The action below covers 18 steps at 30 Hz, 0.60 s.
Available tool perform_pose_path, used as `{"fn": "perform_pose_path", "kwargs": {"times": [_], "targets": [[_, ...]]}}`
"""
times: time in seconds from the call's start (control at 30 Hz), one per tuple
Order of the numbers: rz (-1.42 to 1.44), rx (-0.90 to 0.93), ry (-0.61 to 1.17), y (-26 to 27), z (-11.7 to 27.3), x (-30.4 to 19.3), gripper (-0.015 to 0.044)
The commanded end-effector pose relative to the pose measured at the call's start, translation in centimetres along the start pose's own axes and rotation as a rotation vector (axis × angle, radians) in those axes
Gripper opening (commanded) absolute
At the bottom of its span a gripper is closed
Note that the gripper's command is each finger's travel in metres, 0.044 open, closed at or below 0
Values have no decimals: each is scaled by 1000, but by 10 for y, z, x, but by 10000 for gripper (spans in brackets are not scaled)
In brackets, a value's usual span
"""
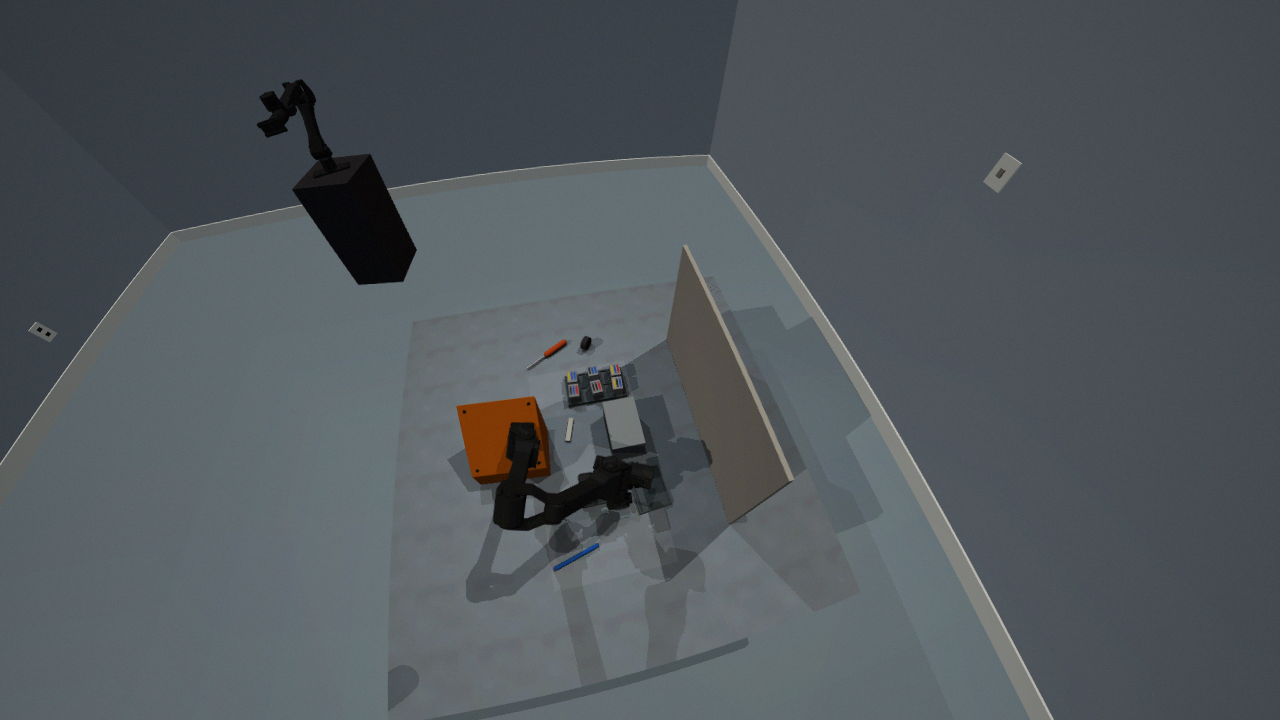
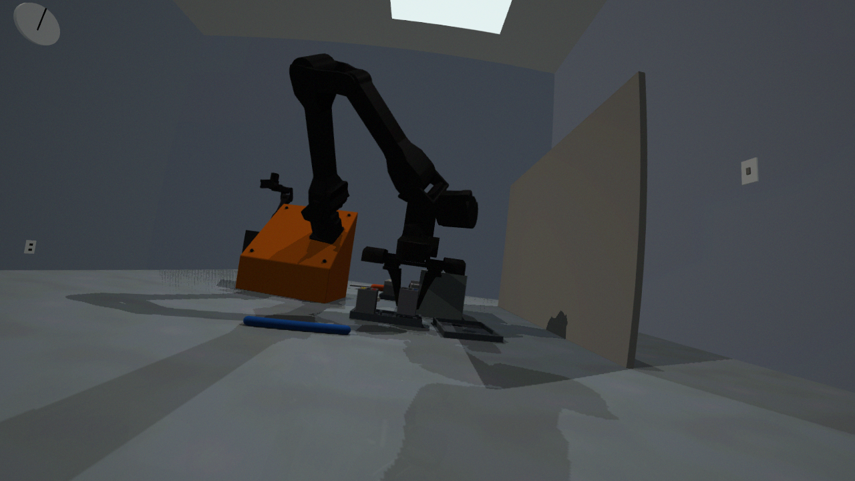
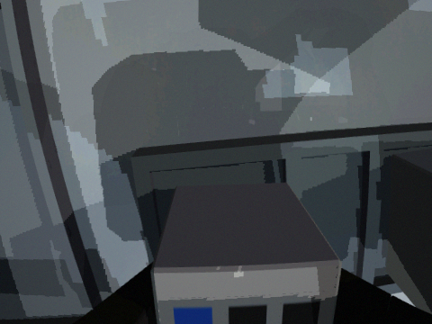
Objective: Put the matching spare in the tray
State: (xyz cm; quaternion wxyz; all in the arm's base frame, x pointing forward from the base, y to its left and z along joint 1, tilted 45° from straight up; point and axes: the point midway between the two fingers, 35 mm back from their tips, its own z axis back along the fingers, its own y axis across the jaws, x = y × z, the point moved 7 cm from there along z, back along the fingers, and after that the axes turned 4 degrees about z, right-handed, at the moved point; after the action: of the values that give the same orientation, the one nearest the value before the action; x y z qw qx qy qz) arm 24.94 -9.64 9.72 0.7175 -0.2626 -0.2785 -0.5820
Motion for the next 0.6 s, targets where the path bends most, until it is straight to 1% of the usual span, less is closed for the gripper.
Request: {"fn": "perform_pose_path", "kwargs": {"times": [0.0,0.27,0.5,0.57], "targets": [[-1,11,5,3,21,-1,0],[1,11,3,0,65,0,0],[3,14,6,0,67,-1,0],[3,14,8,1,75,0,0]]}}
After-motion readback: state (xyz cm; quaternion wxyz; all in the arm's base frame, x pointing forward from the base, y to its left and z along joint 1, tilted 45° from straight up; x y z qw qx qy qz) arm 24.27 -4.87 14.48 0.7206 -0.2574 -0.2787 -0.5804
